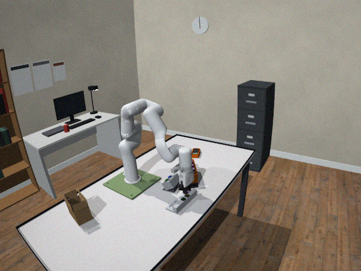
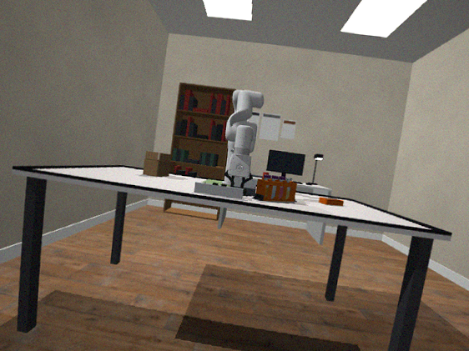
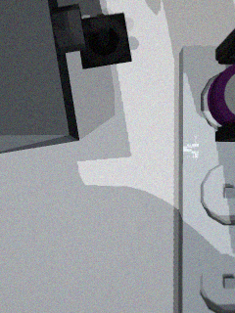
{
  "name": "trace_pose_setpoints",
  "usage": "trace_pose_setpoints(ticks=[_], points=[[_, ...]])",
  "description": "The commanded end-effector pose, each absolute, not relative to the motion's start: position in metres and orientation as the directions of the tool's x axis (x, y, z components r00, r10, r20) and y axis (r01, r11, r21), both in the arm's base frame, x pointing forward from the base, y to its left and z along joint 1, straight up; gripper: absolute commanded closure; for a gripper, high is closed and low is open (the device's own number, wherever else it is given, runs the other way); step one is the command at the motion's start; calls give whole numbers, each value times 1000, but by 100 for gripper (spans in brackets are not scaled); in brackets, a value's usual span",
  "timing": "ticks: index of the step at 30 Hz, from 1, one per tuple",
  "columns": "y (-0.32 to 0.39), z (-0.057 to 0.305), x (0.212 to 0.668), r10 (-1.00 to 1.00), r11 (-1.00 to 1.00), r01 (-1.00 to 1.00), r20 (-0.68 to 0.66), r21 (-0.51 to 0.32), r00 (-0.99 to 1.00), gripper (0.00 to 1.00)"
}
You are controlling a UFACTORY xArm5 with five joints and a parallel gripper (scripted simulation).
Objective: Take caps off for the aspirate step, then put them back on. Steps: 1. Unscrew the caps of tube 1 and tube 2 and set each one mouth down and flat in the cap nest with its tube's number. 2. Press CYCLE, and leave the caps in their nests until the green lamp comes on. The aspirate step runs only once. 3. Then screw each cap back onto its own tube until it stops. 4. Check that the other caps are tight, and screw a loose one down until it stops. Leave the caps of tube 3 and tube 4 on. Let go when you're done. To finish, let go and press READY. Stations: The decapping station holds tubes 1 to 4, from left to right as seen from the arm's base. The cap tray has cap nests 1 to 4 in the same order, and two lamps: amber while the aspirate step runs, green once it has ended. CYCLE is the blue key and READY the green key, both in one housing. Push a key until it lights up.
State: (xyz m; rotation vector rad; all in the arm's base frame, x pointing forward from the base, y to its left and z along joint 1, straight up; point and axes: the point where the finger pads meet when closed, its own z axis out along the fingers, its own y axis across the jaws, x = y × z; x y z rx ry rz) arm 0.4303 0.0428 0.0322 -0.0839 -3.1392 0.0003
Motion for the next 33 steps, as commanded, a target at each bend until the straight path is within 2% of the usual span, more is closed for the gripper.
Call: trace_pose_setpoints(ticks=[1, 33], points=[[43, 33, 431, 53, 999, 53, -4, -7, -999, 100], [43, 23, 431, 53, 999, 53, -4, -7, -999, 100]])
